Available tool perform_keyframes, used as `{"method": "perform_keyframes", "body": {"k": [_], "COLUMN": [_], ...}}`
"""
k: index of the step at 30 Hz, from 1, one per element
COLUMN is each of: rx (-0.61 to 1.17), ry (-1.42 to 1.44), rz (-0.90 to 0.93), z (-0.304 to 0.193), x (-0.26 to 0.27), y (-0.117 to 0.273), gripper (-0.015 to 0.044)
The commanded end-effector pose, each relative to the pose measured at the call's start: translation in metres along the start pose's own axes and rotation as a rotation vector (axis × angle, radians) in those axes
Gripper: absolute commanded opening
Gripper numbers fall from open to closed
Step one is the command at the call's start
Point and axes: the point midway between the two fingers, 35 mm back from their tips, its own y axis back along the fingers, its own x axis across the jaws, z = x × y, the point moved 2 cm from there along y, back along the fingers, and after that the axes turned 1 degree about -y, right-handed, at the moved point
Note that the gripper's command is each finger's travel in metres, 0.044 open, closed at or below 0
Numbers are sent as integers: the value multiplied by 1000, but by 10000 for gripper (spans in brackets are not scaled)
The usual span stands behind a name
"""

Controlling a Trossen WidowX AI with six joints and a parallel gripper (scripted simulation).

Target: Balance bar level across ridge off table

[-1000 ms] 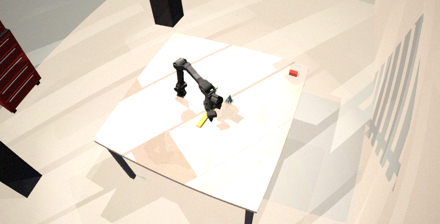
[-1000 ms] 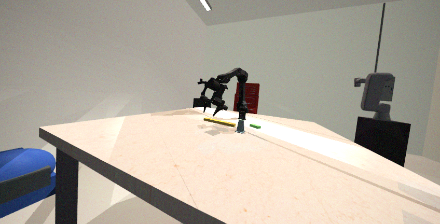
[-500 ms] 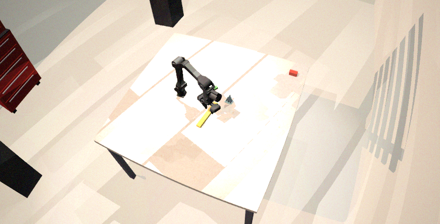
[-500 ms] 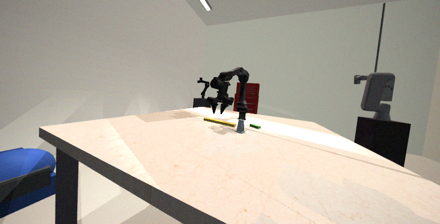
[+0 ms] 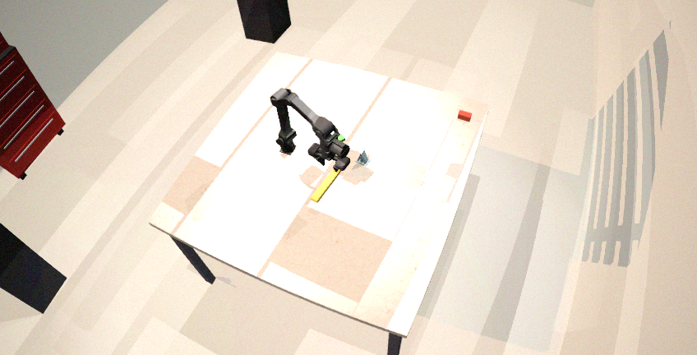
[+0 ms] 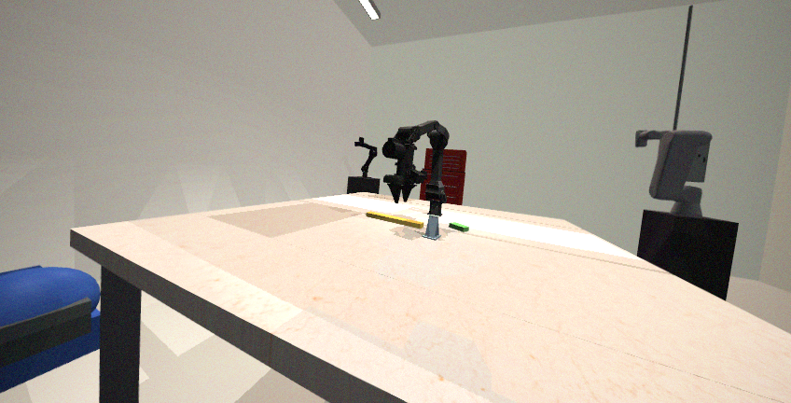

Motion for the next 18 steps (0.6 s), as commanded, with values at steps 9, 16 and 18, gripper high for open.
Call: {"method": "perform_keyframes", "body": {"k": [9, 16, 18], "rx": [-9, -9, -9], "ry": [15, 15, 15], "rz": [3, 3, 3], "z": [2, 2, 2], "x": [1, 1, 1], "y": [-44, -47, -49], "gripper": [315, 315, 315]}}
